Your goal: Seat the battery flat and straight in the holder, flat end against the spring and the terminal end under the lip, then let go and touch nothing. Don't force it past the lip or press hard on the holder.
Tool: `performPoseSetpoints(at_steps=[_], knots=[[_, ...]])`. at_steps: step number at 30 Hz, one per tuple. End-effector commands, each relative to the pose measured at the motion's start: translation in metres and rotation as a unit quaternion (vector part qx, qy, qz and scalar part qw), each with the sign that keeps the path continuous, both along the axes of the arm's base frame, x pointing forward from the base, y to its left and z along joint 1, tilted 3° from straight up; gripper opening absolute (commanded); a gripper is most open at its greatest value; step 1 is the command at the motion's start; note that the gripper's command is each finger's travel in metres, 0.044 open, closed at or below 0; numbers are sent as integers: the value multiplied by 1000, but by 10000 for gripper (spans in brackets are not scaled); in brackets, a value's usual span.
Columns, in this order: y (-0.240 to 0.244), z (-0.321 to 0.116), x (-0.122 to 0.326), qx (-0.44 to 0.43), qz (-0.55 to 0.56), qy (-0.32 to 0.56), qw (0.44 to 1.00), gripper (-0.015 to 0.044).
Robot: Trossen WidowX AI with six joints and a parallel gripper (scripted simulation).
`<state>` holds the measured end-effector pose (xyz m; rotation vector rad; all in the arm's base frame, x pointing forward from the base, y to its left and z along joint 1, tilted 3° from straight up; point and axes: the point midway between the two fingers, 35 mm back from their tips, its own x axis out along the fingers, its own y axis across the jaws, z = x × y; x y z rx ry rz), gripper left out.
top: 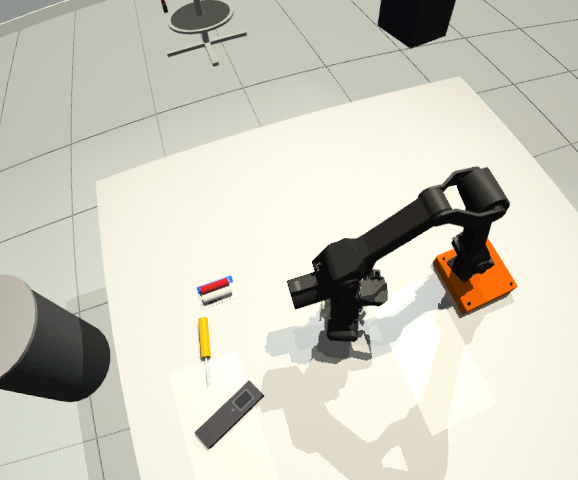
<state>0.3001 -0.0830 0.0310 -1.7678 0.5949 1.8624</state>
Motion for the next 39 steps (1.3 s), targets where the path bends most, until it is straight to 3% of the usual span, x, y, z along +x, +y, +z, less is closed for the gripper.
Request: performPoseSetpoints(at_steps=[1,15,19,33,39], knots=[[2,0,-3,0,-3,0,1000,59],[2,0,-4,1,-3,1,1000,59],[2,0,-4,1,-3,1,1000,161],[2,14,-5,0,-1,1,1000,161],[1,54,-6,0,-1,1,1000,318]])
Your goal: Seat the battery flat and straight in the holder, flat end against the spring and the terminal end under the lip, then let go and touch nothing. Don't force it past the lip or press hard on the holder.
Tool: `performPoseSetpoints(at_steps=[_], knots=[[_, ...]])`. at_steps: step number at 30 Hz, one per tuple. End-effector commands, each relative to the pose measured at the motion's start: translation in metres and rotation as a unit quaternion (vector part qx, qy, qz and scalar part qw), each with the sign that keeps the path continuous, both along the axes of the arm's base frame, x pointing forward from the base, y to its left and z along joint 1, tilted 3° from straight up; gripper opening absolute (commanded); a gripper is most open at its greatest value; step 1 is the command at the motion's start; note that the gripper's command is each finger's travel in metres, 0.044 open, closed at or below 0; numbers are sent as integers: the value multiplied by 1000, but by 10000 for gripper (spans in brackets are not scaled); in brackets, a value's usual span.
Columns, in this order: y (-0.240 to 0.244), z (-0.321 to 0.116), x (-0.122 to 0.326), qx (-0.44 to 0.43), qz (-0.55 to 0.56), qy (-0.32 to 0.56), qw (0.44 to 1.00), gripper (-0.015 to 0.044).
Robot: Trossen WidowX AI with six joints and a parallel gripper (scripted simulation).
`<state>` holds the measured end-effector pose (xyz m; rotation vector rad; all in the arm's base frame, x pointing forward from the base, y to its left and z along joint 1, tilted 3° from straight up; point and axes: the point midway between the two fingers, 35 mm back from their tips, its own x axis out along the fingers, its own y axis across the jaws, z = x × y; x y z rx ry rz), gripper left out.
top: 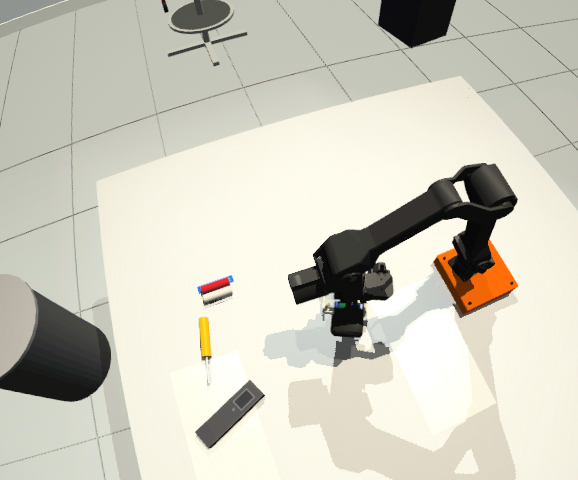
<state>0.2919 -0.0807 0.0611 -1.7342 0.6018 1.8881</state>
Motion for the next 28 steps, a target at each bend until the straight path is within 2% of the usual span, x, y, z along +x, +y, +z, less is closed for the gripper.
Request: performPoseSetpoints(at_steps=[1,5,28], knots=[[-1,34,1,-4,1,-14,1000,344],[-1,57,-3,-5,1,-15,1000,440],[-1,57,-2,-5,1,-15,1000,440]])
